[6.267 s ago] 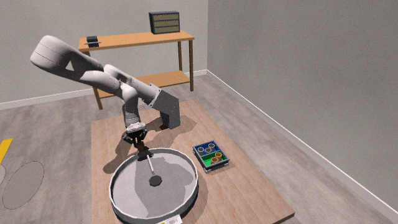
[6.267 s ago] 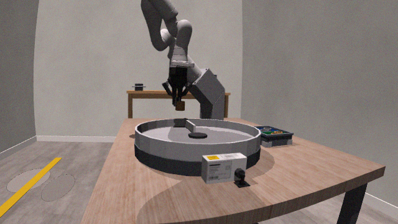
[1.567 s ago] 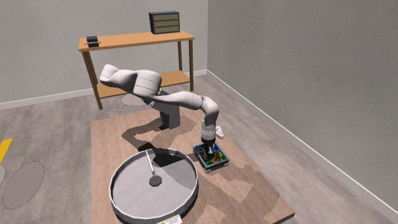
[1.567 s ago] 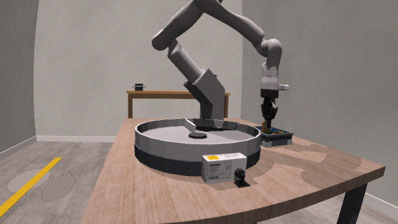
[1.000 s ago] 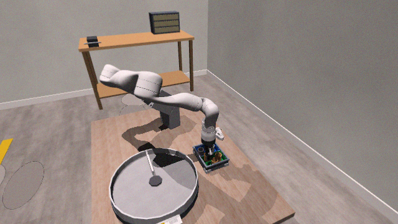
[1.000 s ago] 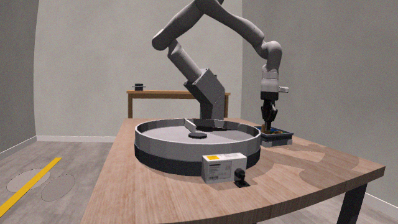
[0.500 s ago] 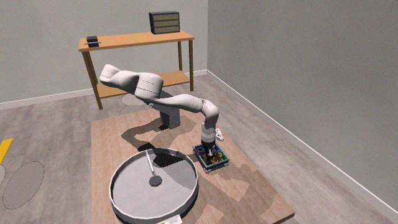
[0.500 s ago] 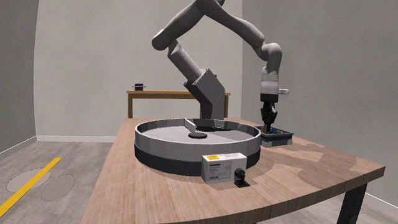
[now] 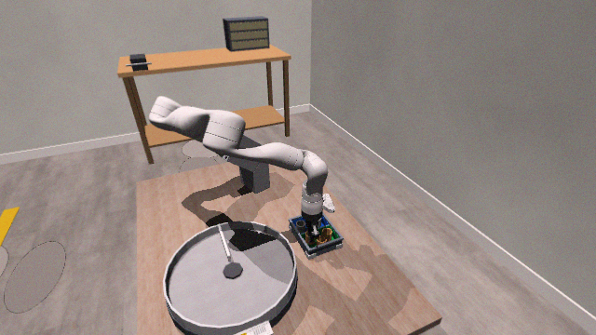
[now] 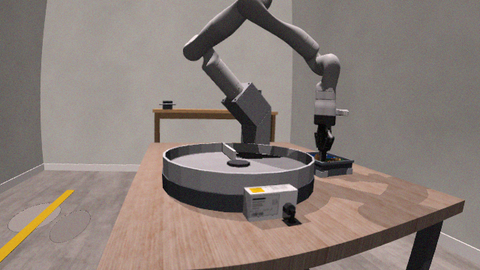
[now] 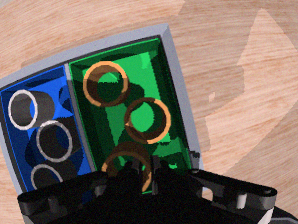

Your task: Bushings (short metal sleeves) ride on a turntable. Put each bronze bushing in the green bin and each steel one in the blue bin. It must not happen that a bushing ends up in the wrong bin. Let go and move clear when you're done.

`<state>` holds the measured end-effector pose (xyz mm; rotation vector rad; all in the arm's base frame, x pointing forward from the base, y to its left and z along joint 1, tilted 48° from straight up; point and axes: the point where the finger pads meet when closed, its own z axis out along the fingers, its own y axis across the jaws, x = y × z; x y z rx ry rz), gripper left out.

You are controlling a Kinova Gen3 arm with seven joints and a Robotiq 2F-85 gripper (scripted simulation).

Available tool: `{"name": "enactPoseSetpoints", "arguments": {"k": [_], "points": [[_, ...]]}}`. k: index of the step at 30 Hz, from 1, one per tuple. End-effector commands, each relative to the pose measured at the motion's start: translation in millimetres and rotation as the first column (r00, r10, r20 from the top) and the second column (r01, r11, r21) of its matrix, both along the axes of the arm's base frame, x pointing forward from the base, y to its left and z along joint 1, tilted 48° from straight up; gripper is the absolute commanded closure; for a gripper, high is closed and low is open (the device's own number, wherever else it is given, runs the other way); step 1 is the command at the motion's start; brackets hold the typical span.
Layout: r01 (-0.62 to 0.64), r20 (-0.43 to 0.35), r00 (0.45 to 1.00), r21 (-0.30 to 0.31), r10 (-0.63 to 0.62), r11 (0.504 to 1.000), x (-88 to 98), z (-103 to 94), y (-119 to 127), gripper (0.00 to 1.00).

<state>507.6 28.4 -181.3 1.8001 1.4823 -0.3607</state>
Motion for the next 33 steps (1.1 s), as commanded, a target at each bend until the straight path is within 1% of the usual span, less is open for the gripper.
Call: {"name": "enactPoseSetpoints", "arguments": {"k": [1,33], "points": [[0.000,-0.001,1.000,0.000,0.000,1.000,0.4,-2.2,-1.9,1.00],[0.000,-0.001,1.000,0.000,0.000,1.000,3.6,-11.1,-11.2,1.00]]}}
